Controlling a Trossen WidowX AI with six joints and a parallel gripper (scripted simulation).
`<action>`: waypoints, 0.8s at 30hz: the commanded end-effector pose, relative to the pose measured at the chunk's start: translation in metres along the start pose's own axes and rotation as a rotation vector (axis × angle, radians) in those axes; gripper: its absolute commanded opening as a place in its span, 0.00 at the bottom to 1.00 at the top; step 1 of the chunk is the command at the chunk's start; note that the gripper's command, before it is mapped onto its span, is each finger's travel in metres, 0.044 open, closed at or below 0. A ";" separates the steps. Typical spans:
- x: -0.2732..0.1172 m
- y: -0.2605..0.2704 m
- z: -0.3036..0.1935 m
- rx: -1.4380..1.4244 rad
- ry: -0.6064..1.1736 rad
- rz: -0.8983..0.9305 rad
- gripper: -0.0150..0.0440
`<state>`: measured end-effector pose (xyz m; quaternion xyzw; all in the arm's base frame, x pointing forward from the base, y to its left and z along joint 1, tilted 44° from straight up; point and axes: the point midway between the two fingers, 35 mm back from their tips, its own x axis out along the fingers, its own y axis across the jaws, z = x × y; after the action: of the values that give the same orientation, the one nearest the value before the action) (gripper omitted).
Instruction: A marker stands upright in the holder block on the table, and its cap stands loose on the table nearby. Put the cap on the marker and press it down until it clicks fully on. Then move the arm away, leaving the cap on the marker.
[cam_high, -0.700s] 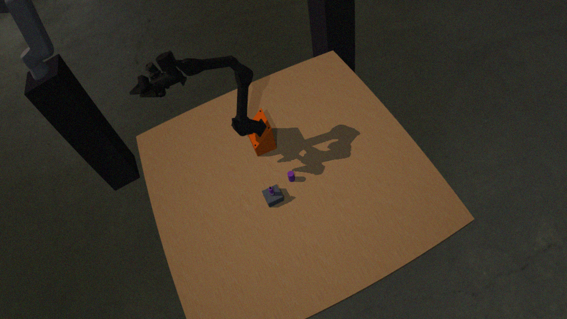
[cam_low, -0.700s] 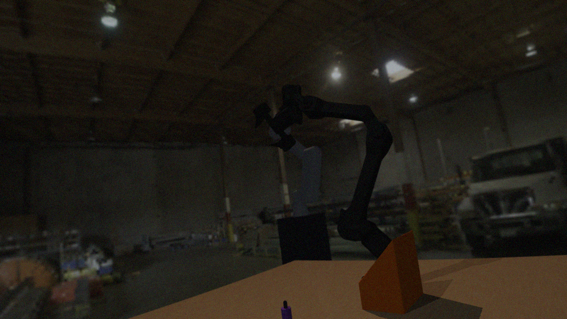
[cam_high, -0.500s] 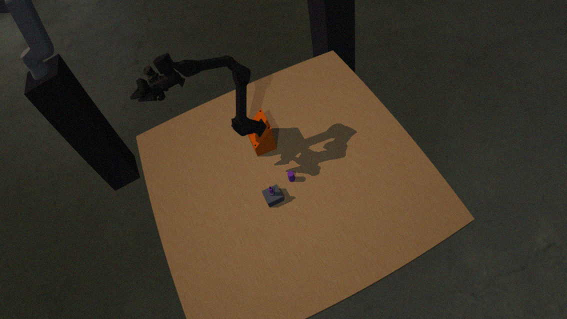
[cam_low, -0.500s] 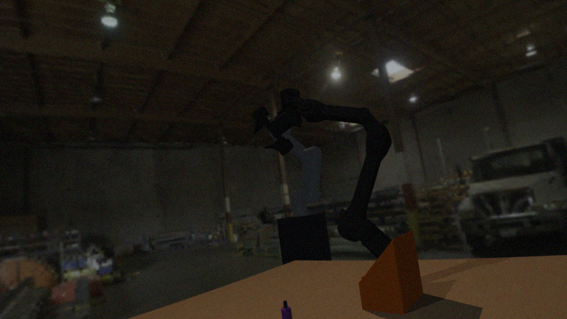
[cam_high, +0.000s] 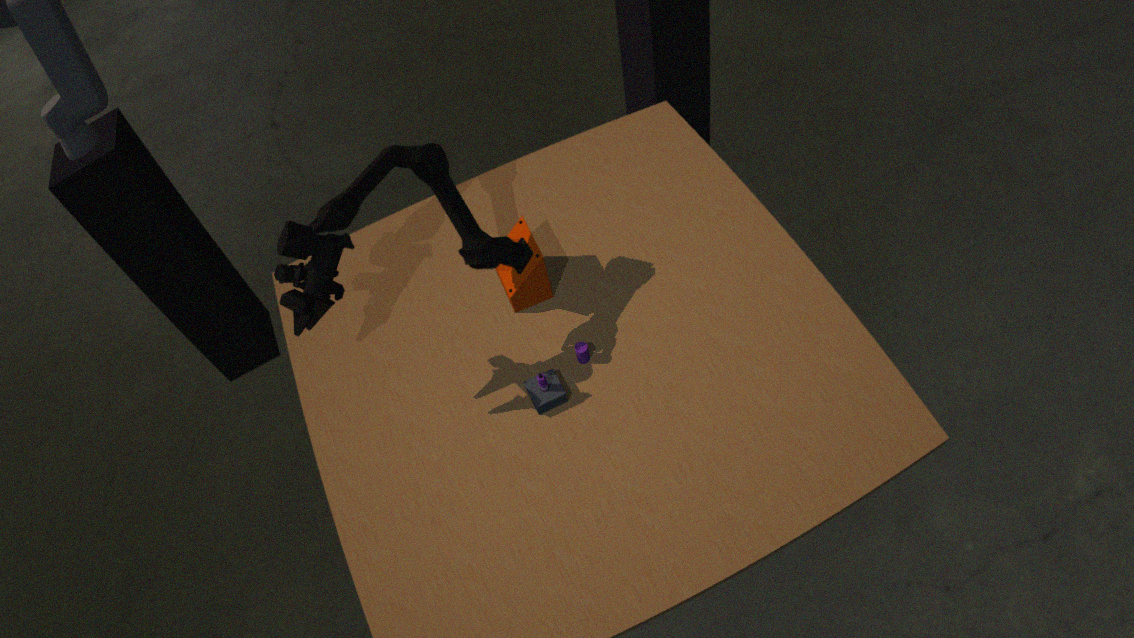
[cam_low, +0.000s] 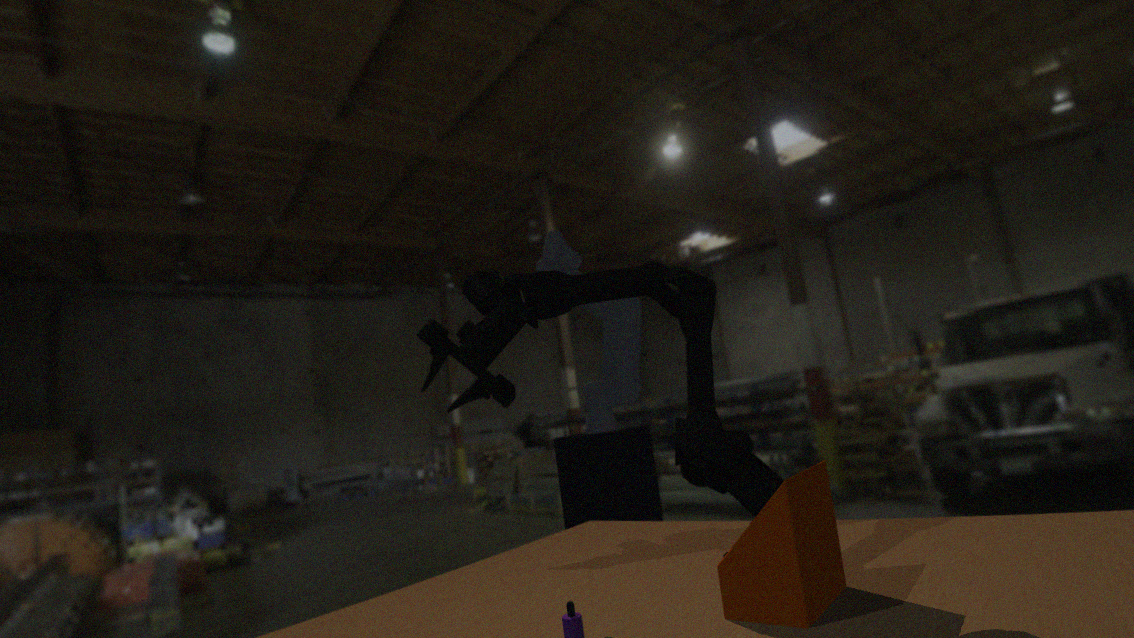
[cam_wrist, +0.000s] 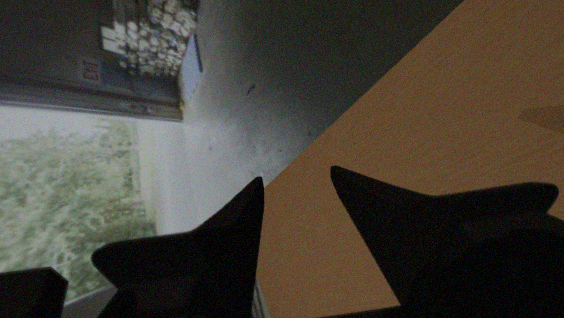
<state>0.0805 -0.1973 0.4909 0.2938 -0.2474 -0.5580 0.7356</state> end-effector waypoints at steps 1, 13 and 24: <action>0.025 0.002 -0.054 -0.119 0.159 -0.006 0.67; 0.041 -0.008 -0.262 -0.564 0.676 -0.059 0.67; -0.044 -0.060 -0.426 -1.172 1.050 -0.023 0.67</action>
<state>0.3217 -0.1291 0.1890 0.1446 0.3942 -0.4227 0.8031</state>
